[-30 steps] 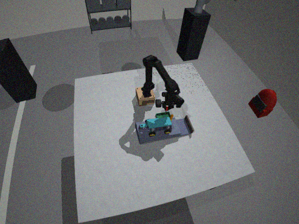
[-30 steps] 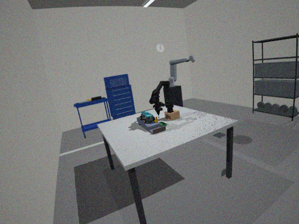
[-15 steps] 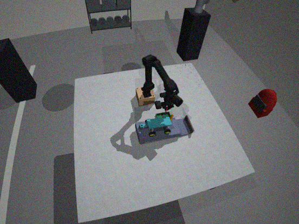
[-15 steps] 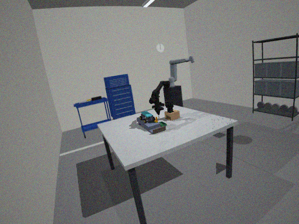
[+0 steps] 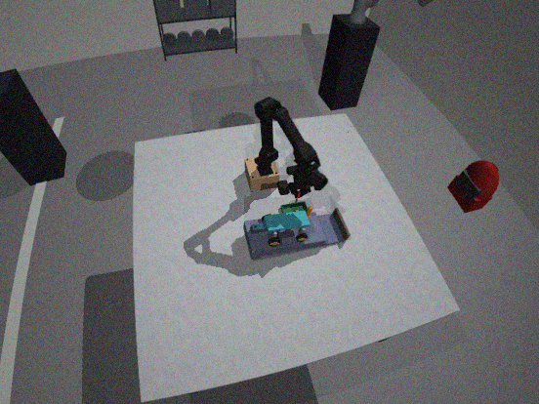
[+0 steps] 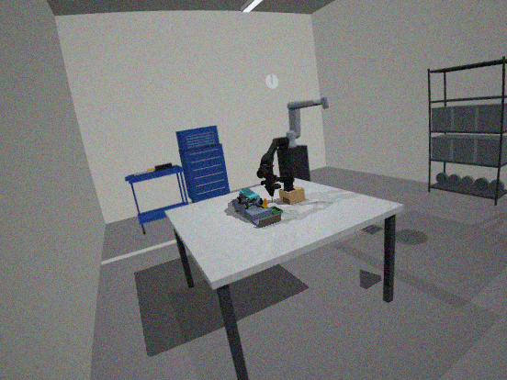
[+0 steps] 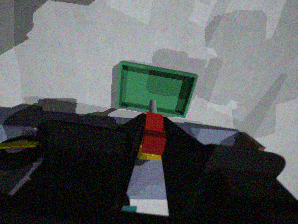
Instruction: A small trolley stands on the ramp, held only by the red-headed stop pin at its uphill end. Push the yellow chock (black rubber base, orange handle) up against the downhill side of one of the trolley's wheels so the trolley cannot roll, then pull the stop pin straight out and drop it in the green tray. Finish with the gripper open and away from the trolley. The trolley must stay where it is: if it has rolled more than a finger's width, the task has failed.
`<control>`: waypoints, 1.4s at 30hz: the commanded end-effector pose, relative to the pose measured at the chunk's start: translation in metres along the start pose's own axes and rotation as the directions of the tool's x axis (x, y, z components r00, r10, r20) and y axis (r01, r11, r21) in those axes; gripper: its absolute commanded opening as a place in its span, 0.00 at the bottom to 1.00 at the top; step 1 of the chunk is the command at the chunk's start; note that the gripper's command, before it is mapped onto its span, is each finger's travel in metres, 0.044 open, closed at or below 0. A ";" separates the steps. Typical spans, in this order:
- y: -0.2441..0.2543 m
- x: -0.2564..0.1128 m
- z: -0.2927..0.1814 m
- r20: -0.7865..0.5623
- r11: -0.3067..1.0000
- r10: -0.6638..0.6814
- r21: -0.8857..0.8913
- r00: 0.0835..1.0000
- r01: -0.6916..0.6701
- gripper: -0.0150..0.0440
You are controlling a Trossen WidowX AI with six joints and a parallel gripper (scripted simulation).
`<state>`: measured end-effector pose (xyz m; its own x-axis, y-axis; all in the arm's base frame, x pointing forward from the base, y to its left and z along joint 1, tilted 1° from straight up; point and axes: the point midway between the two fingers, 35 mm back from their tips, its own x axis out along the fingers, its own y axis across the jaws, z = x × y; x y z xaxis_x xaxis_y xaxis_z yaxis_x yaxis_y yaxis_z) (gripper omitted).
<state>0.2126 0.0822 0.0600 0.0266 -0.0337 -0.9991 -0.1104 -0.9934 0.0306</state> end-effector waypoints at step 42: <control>0.016 0.063 0.000 -0.002 0.989 0.150 -0.001 0.989 -0.150 0.58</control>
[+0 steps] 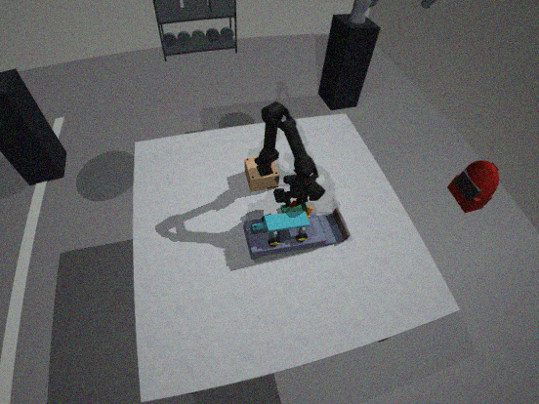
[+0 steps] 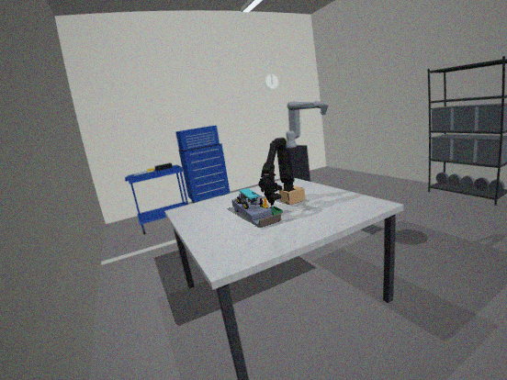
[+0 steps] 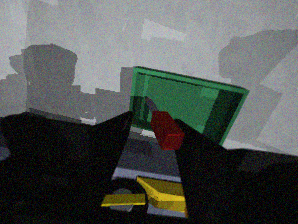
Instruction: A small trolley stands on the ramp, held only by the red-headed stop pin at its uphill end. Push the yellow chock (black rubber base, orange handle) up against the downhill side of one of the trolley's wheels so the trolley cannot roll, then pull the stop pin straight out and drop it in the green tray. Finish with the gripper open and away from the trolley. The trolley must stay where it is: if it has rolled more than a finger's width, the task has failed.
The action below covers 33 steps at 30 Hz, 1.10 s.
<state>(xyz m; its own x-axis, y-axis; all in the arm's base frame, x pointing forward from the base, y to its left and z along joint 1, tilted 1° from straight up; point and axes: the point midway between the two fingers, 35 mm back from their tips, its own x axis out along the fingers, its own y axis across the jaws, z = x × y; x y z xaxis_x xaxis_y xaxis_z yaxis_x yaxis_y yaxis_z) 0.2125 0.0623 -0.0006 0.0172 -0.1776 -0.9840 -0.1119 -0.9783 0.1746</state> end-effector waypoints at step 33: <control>-0.019 0.004 -0.002 0.005 1.000 0.004 0.000 1.000 -0.004 0.58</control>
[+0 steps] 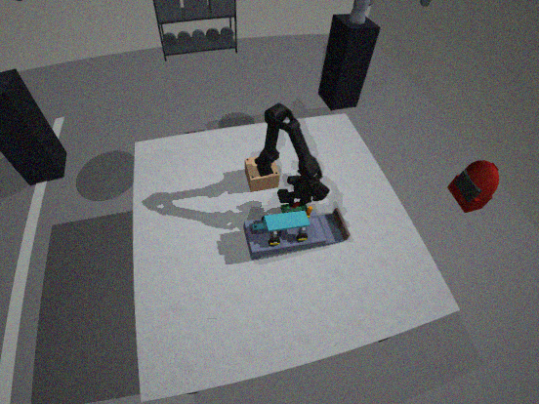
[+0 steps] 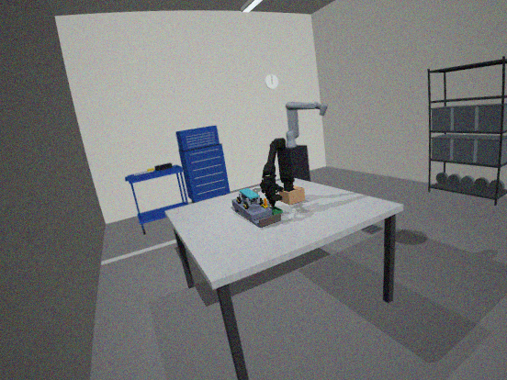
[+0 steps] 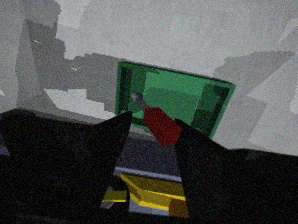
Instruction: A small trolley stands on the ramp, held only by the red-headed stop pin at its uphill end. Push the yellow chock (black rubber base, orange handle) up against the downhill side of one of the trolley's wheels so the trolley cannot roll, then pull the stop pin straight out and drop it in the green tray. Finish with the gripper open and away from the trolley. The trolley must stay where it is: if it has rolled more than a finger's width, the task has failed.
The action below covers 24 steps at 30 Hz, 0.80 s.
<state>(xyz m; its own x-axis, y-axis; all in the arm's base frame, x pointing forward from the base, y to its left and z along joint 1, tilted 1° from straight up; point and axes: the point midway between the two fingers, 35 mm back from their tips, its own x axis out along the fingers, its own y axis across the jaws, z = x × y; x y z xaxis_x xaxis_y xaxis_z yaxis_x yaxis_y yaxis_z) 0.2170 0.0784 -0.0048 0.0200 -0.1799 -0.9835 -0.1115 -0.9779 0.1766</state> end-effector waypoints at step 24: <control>-0.012 0.006 -0.001 0.008 1.000 0.002 0.000 1.000 -0.002 0.58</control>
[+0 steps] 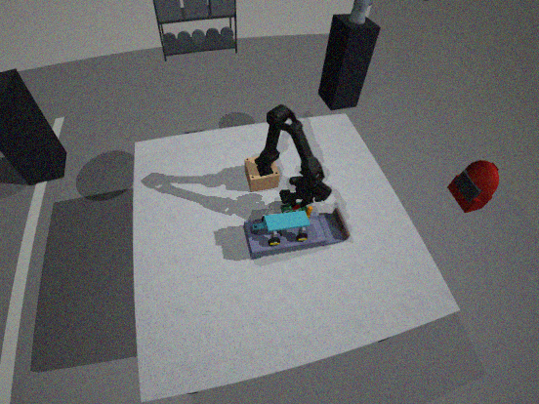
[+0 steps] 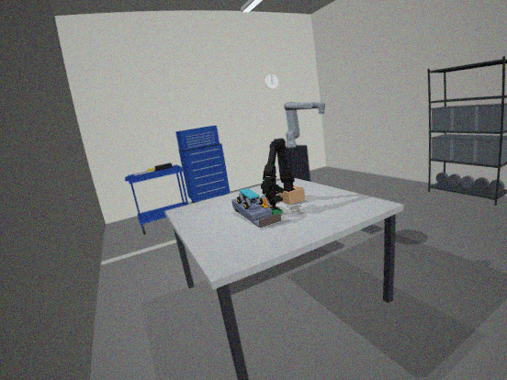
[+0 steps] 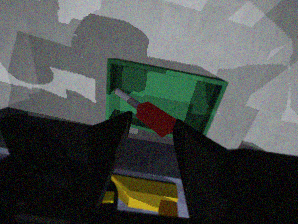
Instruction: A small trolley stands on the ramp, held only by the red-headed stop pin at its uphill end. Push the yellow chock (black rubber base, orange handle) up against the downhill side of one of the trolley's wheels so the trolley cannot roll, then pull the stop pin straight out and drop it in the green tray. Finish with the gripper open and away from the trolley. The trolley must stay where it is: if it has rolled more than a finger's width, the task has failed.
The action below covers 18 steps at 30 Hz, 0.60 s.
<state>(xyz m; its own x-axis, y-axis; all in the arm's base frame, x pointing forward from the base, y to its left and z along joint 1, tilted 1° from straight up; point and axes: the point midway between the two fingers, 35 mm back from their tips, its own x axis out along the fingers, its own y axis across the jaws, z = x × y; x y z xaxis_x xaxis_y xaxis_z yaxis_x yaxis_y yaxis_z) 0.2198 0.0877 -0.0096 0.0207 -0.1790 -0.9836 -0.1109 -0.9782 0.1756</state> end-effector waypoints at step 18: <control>-0.008 0.006 0.001 0.008 1.000 0.002 0.001 1.000 -0.002 0.58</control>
<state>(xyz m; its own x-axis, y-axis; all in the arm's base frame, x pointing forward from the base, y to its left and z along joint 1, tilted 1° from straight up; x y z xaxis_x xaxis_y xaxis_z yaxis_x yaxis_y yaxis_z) 0.2207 0.0934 -0.0141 0.0197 -0.1790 -0.9837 -0.1106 -0.9782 0.1758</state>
